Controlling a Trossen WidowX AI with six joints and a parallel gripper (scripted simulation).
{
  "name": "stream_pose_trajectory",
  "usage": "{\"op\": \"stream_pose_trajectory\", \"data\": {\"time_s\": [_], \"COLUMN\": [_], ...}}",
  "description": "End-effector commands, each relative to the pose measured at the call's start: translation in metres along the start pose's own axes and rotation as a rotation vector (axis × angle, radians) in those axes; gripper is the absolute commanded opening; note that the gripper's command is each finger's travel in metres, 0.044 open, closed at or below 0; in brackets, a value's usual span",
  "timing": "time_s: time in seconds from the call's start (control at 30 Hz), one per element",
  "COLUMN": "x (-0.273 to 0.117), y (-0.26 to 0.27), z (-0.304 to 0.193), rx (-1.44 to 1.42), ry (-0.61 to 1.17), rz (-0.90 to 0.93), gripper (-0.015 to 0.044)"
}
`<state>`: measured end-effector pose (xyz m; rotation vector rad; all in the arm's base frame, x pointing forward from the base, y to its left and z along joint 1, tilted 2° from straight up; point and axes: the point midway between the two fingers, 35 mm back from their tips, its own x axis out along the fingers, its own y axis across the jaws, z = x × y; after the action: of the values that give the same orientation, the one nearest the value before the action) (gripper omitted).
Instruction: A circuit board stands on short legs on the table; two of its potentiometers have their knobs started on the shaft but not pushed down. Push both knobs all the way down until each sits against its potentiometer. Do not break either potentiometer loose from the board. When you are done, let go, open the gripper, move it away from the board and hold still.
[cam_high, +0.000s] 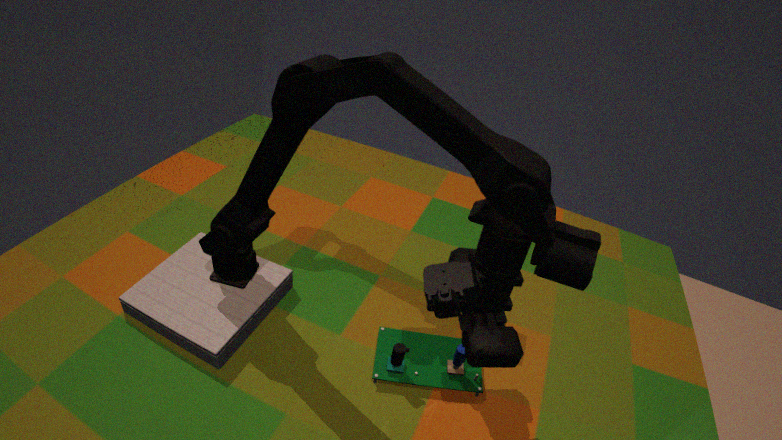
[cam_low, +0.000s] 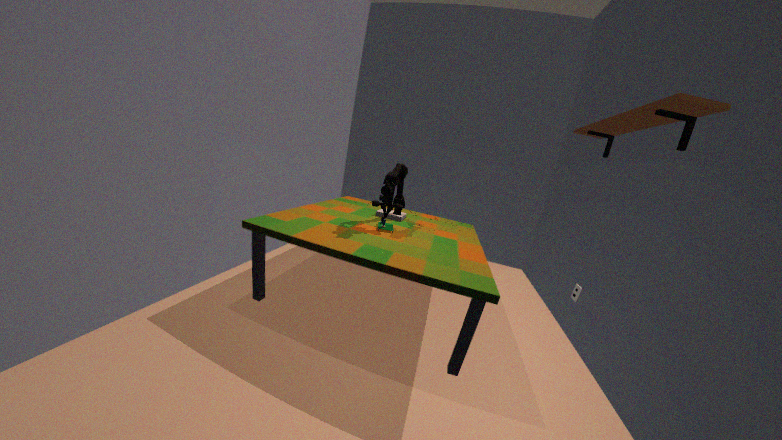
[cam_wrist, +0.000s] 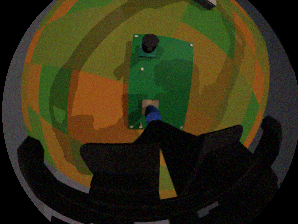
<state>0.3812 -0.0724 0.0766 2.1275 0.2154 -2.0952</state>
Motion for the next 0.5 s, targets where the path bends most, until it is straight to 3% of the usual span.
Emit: {"op": "stream_pose_trajectory", "data": {"time_s": [0.0, 0.47], "x": [0.0046, 0.0047], "y": [0.0003, 0.0003], "z": [0.0012, 0.0012], "rx": [0.004, 0.004], "ry": [-0.009, -0.009], "rz": [0.002, 0.002], "gripper": [0.0000, 0.0000]}}
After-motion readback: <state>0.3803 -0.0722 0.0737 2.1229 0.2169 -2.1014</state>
